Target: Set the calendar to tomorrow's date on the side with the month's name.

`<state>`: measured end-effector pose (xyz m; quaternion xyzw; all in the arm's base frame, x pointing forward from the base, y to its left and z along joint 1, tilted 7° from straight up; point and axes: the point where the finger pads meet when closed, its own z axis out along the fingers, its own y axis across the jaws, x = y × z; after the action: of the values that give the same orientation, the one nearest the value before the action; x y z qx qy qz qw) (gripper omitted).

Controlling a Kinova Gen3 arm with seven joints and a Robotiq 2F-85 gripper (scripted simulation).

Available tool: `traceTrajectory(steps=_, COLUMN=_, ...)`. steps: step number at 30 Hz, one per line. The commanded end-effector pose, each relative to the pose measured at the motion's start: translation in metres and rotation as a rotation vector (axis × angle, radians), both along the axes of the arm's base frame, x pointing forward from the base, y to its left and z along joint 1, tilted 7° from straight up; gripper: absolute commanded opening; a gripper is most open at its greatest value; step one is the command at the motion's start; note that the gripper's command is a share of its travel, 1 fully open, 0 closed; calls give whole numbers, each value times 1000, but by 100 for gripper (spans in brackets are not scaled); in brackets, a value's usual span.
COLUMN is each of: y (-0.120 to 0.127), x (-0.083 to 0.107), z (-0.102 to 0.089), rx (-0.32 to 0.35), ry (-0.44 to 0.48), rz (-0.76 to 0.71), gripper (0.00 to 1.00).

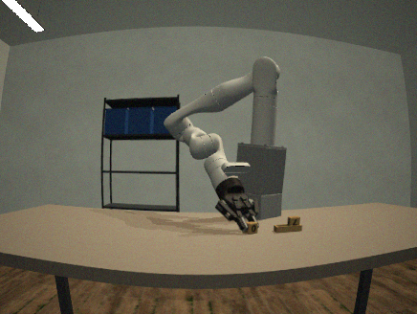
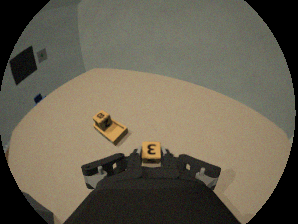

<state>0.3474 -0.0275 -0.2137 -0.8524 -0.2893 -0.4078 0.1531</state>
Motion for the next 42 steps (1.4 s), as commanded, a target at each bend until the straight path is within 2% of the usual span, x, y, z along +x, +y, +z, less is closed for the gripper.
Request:
traceTrajectory(steps=1, y=0, x=0, z=0, rx=0, ry=-1, rz=0, gripper=26)
traceTrajectory(steps=23, y=0, x=0, z=0, rx=0, ry=-1, rz=0, gripper=26)
traceTrajectory(steps=24, y=0, x=0, z=0, rx=0, ry=-1, rz=0, gripper=30)
traceTrajectory(steps=32, y=0, x=0, z=0, rx=0, ry=-1, rz=0, gripper=38)
traceTrajectory(steps=33, y=0, x=0, z=0, rx=0, ry=-1, rz=0, gripper=42)
traceTrajectory(steps=37, y=0, x=0, z=0, rx=0, ry=-1, rz=0, gripper=42)
traceTrajectory(steps=38, y=0, x=0, z=0, rx=0, ry=-1, rz=0, gripper=46)
traceTrajectory(steps=40, y=0, x=0, z=0, rx=0, ry=-1, rz=0, gripper=46)
traceTrajectory(steps=41, y=0, x=0, z=0, rx=0, ry=-1, rz=0, gripper=67)
traceTrajectory(steps=42, y=0, x=0, z=0, rx=0, ry=-1, rz=0, gripper=67)
